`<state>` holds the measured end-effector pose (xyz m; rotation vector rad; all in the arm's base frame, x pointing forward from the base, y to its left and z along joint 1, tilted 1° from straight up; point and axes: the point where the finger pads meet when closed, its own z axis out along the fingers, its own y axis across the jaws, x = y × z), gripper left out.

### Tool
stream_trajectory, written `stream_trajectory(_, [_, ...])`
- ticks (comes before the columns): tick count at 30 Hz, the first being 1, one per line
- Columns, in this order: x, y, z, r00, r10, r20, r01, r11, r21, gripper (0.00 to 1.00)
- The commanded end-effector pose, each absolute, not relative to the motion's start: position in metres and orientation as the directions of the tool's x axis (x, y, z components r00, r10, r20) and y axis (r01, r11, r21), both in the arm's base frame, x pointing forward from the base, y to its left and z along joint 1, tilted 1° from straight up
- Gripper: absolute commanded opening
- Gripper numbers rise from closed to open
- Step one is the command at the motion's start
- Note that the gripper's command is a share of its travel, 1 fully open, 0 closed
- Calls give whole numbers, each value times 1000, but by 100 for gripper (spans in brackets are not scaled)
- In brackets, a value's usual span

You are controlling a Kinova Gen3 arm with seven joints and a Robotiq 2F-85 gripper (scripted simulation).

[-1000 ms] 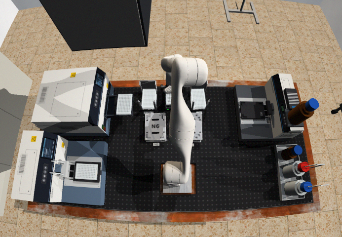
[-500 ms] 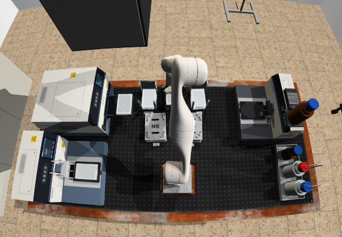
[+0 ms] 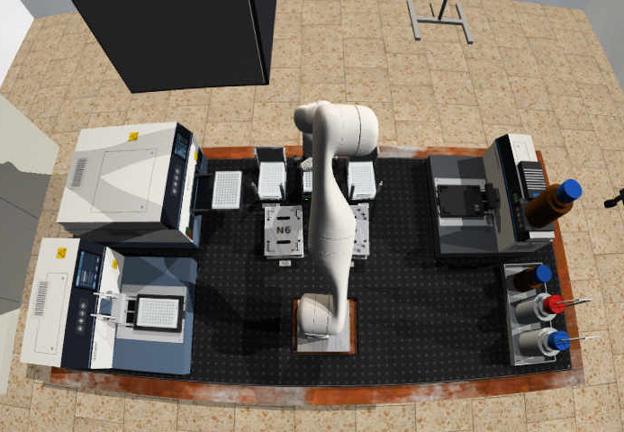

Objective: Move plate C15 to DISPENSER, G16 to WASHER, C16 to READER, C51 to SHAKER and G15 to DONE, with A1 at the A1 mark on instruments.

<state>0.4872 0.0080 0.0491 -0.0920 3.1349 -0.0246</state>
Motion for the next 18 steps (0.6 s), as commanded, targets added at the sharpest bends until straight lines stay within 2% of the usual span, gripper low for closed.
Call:
stream_trajectory(1, [488,8,50,-998,-59,-7,-59,998,-16,94])
stream_trajectory(6, [488,8,50,-998,-59,-7,-59,998,-16,94])
stream_trajectory(7, [488,8,50,-998,-59,-7,-59,998,-16,100])
stream_trajectory(18, [488,8,50,-998,-59,-7,-59,998,-16,100])
